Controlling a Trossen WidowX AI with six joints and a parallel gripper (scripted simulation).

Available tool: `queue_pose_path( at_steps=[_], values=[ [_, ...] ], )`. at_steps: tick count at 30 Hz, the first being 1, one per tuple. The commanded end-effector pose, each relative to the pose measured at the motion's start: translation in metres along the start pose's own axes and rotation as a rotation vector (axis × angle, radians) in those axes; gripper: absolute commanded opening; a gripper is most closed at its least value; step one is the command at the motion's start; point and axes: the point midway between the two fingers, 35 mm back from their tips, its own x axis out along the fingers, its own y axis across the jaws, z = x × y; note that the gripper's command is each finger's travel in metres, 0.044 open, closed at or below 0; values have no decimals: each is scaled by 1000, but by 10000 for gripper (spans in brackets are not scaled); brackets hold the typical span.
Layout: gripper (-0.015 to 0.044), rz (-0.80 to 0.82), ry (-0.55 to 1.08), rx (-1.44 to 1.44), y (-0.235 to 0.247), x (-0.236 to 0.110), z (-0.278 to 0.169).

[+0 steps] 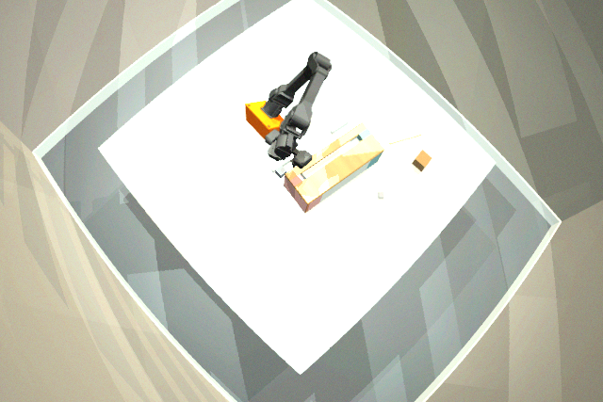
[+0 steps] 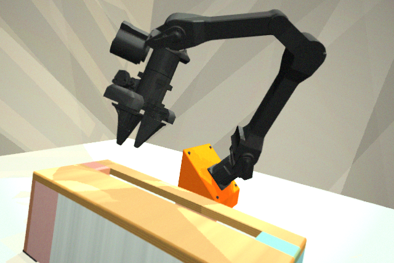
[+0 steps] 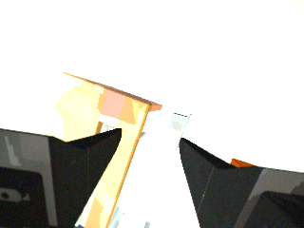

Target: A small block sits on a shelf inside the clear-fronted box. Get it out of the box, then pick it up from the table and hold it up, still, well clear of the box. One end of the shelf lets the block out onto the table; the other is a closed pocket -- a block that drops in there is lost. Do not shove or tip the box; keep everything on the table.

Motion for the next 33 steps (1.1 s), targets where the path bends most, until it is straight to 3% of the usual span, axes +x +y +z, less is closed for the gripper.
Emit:
queue_pose_path(
  at_steps=[1, 16, 33],
  values=[
    [285, 66, 107, 943, -13, 0, 4],
    [285, 55, 219, 1734, -19, -3, 8],
    [285, 53, 223, 1763, -19, -4, 9]
  ],
)
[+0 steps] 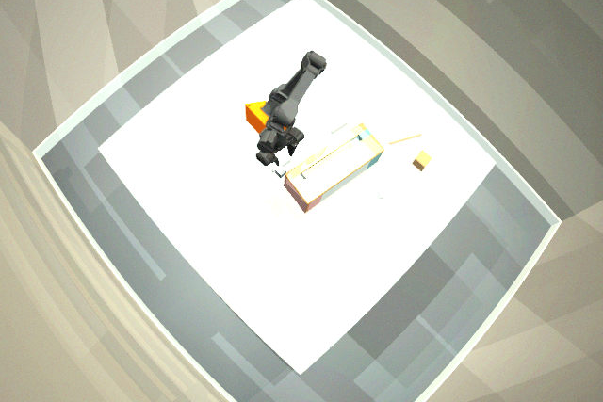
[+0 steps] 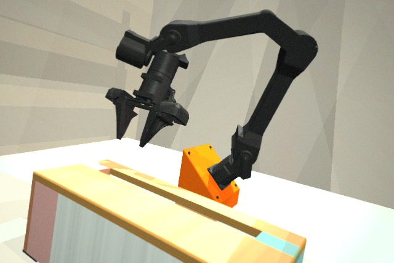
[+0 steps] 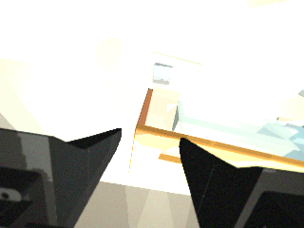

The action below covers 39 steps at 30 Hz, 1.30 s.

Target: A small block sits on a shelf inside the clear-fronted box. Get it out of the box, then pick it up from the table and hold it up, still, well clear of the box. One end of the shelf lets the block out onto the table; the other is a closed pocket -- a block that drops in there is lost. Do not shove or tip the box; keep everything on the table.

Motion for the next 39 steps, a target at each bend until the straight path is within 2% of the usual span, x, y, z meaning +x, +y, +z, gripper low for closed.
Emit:
queue_pose_path(
  at_steps=[1, 7, 15, 39],
  values=[
    [285, -10, 10, 77, -1, 1, 2],
    [285, -10, 10, 77, 0, 3, 2],
    [285, -13, 12, 77, -9, 86, 37],
    [285, -13, 12, 77, -8, 112, 47]
  ],
)
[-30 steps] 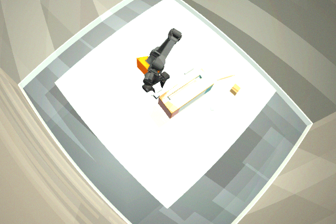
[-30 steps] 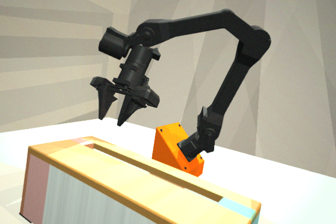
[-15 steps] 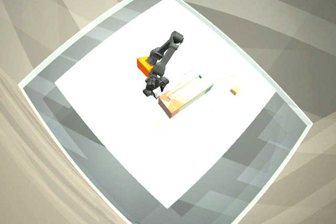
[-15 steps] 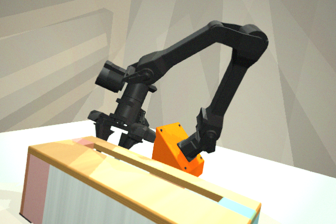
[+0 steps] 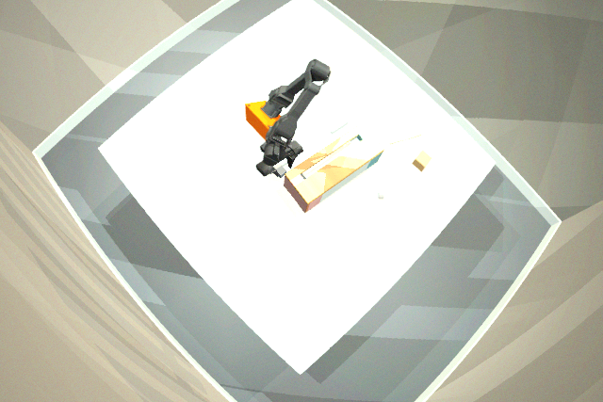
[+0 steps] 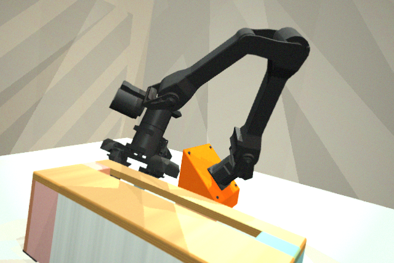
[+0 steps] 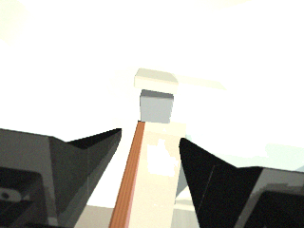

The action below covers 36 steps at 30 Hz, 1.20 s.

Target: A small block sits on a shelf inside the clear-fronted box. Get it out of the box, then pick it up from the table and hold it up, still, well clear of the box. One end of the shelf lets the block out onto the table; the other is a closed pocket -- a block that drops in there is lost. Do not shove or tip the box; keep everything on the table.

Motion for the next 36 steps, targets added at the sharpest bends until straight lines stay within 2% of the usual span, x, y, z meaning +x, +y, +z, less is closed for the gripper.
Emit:
queue_pose_path(
  at_steps=[1, 24, 32, 35, 36],
  values=[
    [285, -9, -4, 6, -2, 9, 5],
    [285, -12, -3, 6, -3, 39, 21],
    [75, -12, -3, 6, -3, 39, 21],
    [55, -12, -3, 6, -3, 39, 21],
    [29, -8, -2, 6, -2, 38, 20]
  ],
)
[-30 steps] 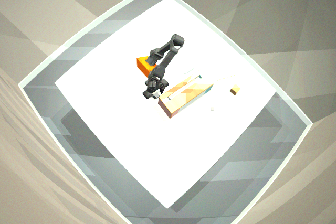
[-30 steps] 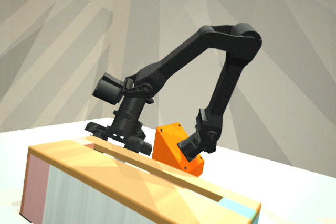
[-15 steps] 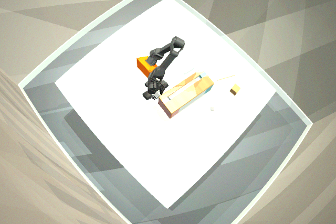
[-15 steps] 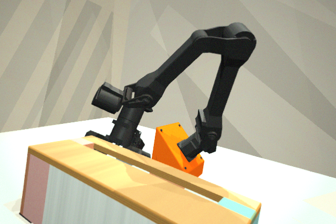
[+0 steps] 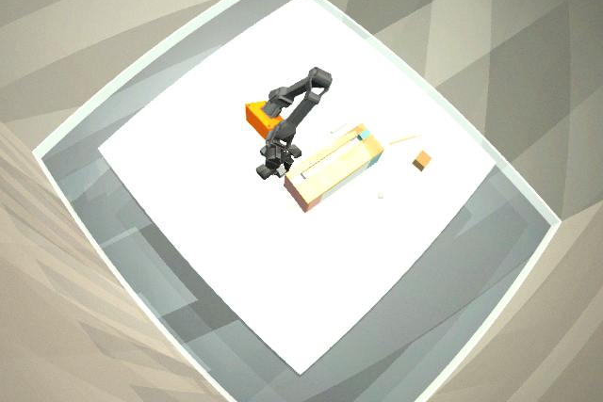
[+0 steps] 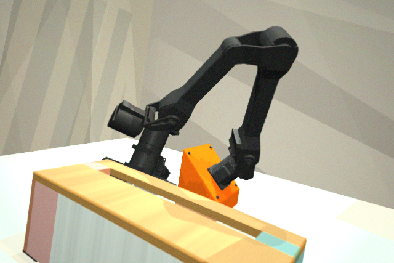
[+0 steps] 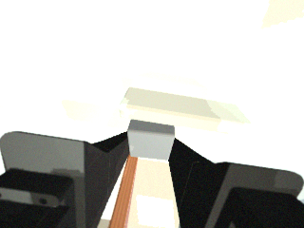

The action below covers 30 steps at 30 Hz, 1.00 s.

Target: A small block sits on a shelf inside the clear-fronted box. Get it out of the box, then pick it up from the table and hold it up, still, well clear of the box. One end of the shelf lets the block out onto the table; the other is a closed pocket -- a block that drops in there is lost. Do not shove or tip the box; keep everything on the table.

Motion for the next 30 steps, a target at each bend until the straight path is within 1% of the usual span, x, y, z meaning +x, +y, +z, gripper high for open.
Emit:
queue_pose_path(
  at_steps=[1, 9, 15, 21, 24, 29, 30],
  values=[
    [3, 9, 4, 6, 2, -2, -2],
    [0, 14, 3, 4, 5, -27, -15],
    [0, 4, 0, 0, 2, -54, -25],
    [0, 8, 0, 7, 2, -59, -27],
    [0, 37, 2, 48, 5, -69, -35],
    [0, 116, 15, 162, 10, -99, -55],
    [0, 135, 36, 149, 12, -106, -61]
  ],
)
